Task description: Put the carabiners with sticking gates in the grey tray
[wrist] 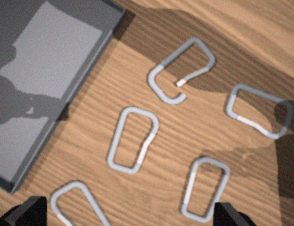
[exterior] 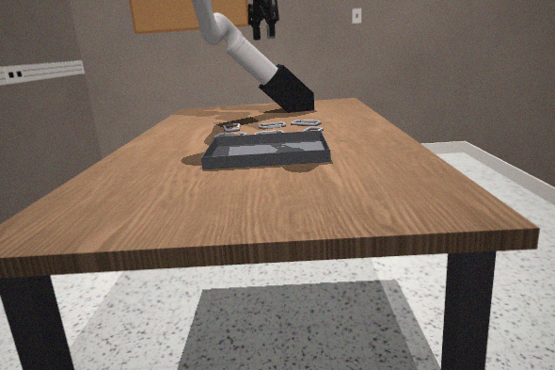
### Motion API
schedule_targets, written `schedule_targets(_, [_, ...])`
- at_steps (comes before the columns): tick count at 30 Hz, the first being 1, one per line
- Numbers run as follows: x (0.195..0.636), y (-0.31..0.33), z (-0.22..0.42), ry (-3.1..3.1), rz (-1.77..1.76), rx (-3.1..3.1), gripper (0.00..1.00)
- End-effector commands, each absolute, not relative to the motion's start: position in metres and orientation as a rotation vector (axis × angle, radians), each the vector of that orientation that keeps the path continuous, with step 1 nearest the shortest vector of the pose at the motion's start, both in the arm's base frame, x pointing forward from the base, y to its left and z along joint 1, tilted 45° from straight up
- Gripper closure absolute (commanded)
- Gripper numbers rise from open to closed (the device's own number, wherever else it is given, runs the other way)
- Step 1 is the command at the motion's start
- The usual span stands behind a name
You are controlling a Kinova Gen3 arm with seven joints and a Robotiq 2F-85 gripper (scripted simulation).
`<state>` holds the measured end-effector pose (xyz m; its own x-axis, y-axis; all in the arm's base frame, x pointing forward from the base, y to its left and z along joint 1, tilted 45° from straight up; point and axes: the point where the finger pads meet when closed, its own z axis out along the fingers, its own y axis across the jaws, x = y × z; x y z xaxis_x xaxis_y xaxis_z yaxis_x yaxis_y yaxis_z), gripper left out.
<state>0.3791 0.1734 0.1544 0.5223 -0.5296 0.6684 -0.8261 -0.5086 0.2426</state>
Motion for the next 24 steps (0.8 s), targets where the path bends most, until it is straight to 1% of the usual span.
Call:
schedule_targets(1, [0.3812, 0.1708, 0.1556, -1.104, 0.705, 2.217, 0.0])
schedule_targets(5, [0.3812, 0.1708, 0.1556, -1.104, 0.705, 2.217, 0.0])
schedule_targets(6, [0.3803, 0.1722, 0.1553, -0.768, 0.589, 2.317, 0.0])
schedule_targets(22, [0.3803, 0.1722, 0.1553, -0.682, 0.558, 2.336, 0.0])
schedule_targets(23, [0.3793, 0.1736, 0.155, -0.416, 0.46, 2.377, 0.0])
schedule_targets(24, [0.3793, 0.1736, 0.155, -0.416, 0.46, 2.377, 0.0])
